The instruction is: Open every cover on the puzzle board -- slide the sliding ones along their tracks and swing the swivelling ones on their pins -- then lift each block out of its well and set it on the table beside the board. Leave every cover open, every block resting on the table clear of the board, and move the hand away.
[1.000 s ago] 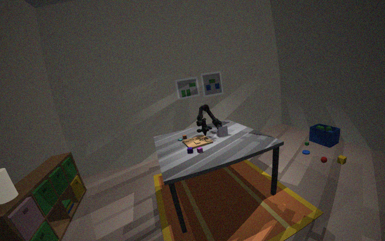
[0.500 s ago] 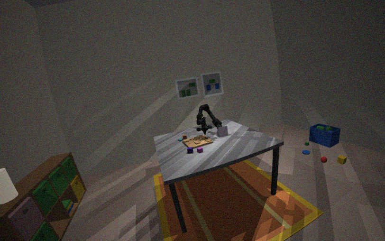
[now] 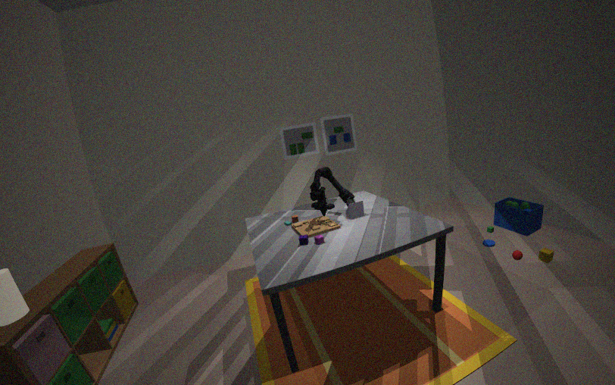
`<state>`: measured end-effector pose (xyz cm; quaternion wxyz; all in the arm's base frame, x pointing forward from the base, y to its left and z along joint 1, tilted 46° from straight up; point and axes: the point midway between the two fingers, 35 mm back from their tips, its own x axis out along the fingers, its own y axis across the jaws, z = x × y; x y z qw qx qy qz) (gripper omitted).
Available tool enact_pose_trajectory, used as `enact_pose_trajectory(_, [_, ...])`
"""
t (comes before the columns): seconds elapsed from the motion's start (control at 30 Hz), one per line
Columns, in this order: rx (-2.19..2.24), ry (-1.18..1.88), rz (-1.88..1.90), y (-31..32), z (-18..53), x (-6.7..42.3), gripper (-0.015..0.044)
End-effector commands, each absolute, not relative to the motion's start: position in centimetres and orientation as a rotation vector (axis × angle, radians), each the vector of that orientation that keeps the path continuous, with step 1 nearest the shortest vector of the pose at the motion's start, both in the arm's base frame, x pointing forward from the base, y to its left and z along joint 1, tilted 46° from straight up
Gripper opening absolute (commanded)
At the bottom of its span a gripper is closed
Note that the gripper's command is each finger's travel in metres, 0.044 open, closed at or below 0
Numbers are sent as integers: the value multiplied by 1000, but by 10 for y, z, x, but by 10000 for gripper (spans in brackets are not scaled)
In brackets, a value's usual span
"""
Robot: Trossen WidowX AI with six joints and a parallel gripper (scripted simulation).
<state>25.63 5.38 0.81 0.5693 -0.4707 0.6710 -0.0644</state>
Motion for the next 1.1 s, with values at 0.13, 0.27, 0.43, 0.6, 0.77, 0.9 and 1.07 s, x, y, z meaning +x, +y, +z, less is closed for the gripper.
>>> enact_pose_trajectory(0.13, [-256, 1210, -870, 84, -11, 289, 0])
enact_pose_trajectory(0.27, [-21, 1068, -1032, 93, -18, 298, 0])
enact_pose_trajectory(0.43, [248, 886, -1196, 103, -26, 308, 0])
enact_pose_trajectory(0.6, [518, 685, -1338, 111, -34, 316, 0])
enact_pose_trajectory(0.77, [559, 652, -1358, 112, -35, 317, 0])
enact_pose_trajectory(0.9, [559, 652, -1358, 112, -35, 317, 0])
enact_pose_trajectory(1.07, [559, 652, -1358, 112, -35, 317, 0])
